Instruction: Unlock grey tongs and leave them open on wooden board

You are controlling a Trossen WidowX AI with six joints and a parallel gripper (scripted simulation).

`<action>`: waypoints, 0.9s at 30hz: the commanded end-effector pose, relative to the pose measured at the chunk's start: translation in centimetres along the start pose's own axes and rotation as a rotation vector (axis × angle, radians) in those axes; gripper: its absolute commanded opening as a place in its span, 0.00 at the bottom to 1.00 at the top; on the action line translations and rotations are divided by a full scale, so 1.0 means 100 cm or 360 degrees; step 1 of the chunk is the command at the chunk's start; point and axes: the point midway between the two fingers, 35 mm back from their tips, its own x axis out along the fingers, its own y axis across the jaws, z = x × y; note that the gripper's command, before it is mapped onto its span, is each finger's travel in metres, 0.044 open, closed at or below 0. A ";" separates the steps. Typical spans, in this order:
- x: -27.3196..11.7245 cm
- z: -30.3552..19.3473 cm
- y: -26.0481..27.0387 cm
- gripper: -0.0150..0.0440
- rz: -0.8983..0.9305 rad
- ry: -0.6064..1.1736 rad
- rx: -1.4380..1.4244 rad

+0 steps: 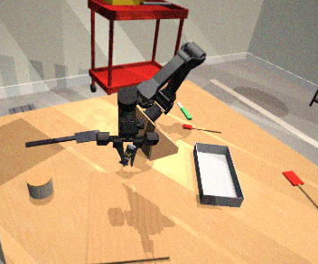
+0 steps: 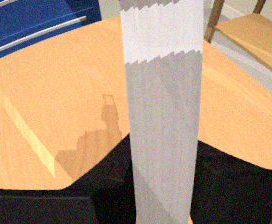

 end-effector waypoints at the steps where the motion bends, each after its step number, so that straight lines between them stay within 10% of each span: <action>1: -0.001 0.002 0.001 0.00 0.0008 -0.0009 -0.0001; 27: 0.002 0.002 -0.001 0.00 0.0002 0.0016 0.0002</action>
